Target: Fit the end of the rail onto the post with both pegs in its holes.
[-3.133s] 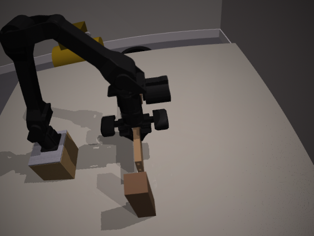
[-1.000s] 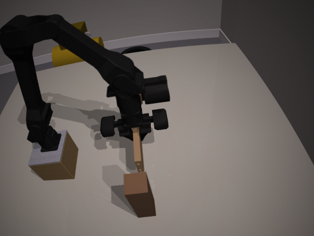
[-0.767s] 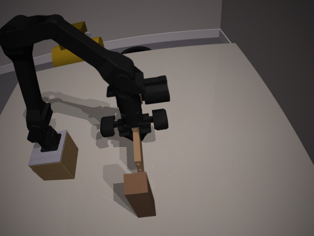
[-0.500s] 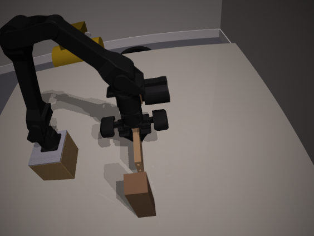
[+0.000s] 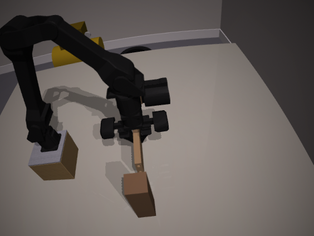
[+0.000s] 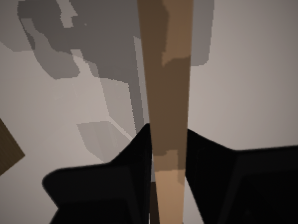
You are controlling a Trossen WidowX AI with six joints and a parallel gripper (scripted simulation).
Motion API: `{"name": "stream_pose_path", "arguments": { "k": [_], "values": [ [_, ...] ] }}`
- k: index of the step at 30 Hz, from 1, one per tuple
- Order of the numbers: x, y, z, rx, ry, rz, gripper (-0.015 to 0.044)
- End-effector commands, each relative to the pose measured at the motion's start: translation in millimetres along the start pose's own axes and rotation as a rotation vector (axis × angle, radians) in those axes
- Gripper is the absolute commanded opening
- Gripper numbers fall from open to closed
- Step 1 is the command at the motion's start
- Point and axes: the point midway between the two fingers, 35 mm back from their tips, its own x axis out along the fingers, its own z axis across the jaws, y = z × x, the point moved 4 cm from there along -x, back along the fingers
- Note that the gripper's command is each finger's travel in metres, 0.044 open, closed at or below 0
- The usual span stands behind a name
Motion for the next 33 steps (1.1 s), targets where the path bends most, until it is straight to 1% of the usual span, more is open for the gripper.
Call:
{"name": "stream_pose_path", "arguments": {
  "k": [1, 33],
  "values": [
    [0.4, 1.4, -0.2, -0.003, 0.001, 0.0, 0.0],
    [-0.6, 11.1, -0.3, -0.003, 0.001, 0.001, 0.0]
  ]
}}
